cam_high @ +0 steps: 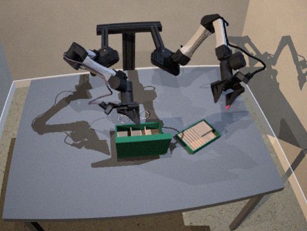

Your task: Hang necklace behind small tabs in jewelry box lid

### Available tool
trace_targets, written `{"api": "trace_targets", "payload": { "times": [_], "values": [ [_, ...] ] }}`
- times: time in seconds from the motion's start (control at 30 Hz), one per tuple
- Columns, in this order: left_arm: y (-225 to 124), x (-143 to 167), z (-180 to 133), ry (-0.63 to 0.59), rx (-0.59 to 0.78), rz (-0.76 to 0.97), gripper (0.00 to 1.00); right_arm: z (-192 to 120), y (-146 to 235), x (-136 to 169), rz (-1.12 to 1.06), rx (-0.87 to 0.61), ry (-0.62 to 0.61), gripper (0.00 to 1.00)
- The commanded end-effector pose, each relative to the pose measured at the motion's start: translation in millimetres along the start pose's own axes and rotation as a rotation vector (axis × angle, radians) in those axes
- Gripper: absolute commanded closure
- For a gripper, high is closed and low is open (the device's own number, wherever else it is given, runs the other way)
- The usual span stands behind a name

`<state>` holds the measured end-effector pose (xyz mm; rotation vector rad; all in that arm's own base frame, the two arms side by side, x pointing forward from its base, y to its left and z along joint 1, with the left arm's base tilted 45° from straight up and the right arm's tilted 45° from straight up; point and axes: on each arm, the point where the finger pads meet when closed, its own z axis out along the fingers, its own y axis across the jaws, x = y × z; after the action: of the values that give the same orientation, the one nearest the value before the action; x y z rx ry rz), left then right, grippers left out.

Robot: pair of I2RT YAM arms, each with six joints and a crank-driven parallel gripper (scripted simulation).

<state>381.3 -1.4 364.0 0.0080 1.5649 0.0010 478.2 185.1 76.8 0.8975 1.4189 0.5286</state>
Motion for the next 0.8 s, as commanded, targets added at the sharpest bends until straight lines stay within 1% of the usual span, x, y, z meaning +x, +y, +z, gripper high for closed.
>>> {"api": "trace_targets", "payload": {
  "times": [0.0,0.07,0.1,0.13,0.23,0.3,0.4,0.47,0.53,0.57,0.63,0.7,0.73,0.77],
  "values": [
    [0,-31,-5,-0.079,0.006,-0.003,0.0,12,26,-22,-0.055,-0.035,0.009,1.0],
    [0,-31,-5,-0.079,0.006,-0.003,0.0,12,26,-22,-0.055,-0.035,0.009,1.0],
    [-5,-26,-3,-0.068,0.019,-0.002,0.0,13,26,-26,-0.093,-0.034,0.024,1.0],
    [-8,-30,-4,-0.076,0.026,-0.006,0.0,15,29,-32,-0.131,-0.037,0.037,1.0],
    [-6,-28,-3,-0.071,0.022,-0.005,0.0,20,39,-56,-0.253,-0.052,0.078,1.0],
    [-4,-26,-1,-0.067,0.015,-0.004,0.0,19,36,-64,-0.33,-0.047,0.118,1.0],
    [-1,-22,1,-0.056,0.006,-0.006,0.0,22,54,-105,-0.39,-0.083,0.1,1.0],
    [2,-18,4,-0.047,-0.003,-0.004,0.0,19,56,-122,-0.462,-0.091,0.126,1.0],
    [-1,-23,0,-0.059,0.007,-0.006,0.0,16,63,-145,-0.515,-0.109,0.128,1.0],
    [-1,-22,0,-0.057,0.005,-0.007,0.0,13,65,-154,-0.539,-0.115,0.13,1.0],
    [-1,-22,0,-0.057,0.005,-0.007,0.0,13,65,-154,-0.539,-0.115,0.13,1.0],
    [0,-21,1,-0.054,0.002,-0.004,0.0,8,72,-178,-0.587,-0.135,0.125,1.0],
    [2,-12,3,-0.033,-0.005,-0.004,0.0,5,76,-191,-0.612,-0.146,0.12,1.0],
    [3,-10,4,-0.029,-0.006,-0.006,0.0,0,77,-201,-0.642,-0.153,0.125,1.0]
  ]
}}
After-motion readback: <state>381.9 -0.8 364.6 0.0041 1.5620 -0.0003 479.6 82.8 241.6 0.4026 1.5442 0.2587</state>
